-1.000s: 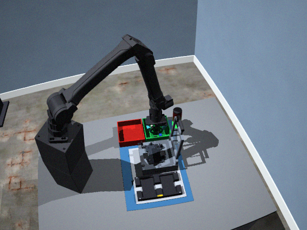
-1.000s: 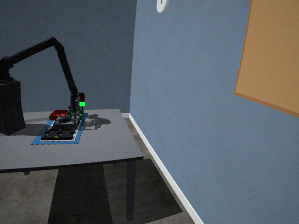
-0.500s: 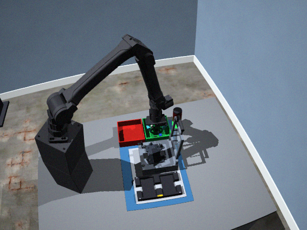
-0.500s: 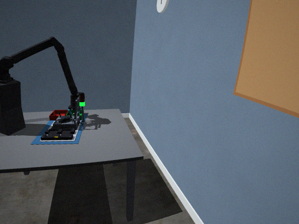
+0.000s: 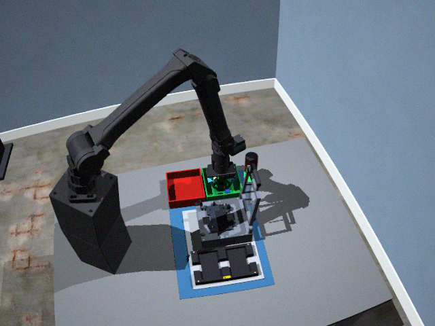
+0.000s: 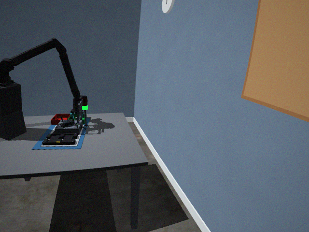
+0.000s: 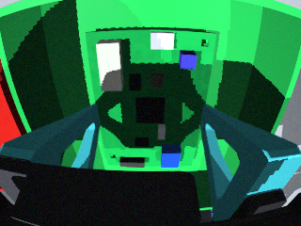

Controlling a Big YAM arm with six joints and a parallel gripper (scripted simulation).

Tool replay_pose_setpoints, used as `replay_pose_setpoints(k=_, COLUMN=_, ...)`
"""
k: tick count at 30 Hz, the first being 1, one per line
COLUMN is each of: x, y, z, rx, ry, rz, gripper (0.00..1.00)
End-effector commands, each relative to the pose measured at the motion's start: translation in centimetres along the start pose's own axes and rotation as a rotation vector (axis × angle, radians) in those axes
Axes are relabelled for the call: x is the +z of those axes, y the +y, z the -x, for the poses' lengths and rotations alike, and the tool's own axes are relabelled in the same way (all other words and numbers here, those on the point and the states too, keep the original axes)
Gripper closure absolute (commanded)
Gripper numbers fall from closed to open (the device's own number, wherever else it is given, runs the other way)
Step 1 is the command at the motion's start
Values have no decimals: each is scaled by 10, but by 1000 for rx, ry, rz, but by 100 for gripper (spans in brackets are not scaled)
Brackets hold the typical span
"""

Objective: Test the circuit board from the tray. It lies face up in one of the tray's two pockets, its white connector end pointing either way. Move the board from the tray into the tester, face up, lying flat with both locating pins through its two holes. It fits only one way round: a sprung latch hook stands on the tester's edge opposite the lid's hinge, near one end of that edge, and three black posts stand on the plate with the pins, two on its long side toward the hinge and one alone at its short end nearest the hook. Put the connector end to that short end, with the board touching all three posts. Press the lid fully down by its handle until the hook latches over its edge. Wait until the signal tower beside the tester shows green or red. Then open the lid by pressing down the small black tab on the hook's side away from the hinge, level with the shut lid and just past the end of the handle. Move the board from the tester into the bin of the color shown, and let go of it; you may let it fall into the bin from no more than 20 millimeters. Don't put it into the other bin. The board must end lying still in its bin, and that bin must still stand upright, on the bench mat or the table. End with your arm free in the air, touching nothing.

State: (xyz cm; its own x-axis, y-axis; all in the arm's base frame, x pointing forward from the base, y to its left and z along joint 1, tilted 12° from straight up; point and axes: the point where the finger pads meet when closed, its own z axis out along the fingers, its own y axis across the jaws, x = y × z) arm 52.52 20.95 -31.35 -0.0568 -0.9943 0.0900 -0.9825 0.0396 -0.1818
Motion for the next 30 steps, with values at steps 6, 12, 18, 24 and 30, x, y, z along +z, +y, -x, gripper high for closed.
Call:
replay_pose_setpoints(k=6, x=6, y=-12, z=1, rx=6, ry=-12, rz=-17, gripper=28)
replay_pose_setpoints(k=12, x=7, y=-7, z=-1, rx=4, ry=-7, rz=-9, gripper=28)
replay_pose_setpoints(k=18, x=7, y=-7, z=-1, rx=4, ry=-7, rz=-8, gripper=28)
replay_pose_setpoints(k=24, x=7, y=-7, z=-1, rx=4, ry=-7, rz=-8, gripper=28)
replay_pose_setpoints(k=30, x=7, y=-7, z=-1, rx=4, ry=-7, rz=-8, gripper=28)
